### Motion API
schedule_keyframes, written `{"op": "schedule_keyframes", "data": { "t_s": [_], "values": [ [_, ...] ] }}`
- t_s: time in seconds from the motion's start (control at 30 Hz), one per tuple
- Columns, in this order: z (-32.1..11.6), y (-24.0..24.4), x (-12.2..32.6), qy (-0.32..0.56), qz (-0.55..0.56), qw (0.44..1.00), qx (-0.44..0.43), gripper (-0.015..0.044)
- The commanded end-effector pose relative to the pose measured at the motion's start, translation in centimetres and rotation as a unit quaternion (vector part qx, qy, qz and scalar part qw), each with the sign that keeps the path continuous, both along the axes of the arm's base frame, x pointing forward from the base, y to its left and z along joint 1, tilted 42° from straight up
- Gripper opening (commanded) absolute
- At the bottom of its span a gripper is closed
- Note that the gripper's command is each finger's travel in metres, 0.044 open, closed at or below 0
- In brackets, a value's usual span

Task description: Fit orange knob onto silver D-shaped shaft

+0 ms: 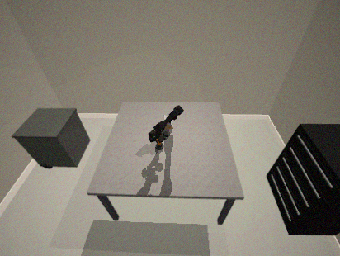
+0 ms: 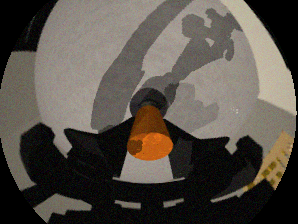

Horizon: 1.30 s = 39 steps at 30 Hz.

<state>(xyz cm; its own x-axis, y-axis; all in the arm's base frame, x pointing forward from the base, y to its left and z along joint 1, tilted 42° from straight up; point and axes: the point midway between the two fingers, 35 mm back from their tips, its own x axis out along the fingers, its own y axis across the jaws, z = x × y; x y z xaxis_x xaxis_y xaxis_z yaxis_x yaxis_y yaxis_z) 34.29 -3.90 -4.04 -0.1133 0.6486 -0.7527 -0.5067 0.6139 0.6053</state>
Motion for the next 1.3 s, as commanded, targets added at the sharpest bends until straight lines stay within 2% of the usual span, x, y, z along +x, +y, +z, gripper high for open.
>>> {"op": "schedule_keyframes", "data": {
  "t_s": [0.0,0.1,1.27],
  "values": [
    [0.37,-0.26,-0.01,0.027,-0.038,0.999,-0.006,0.0],
    [0.48,-0.25,-0.24,0.055,-0.07,0.996,-0.011,0.0],
    [-0.1,0.07,0.12,0.055,-0.07,0.996,-0.011,0.0]
  ]
}}
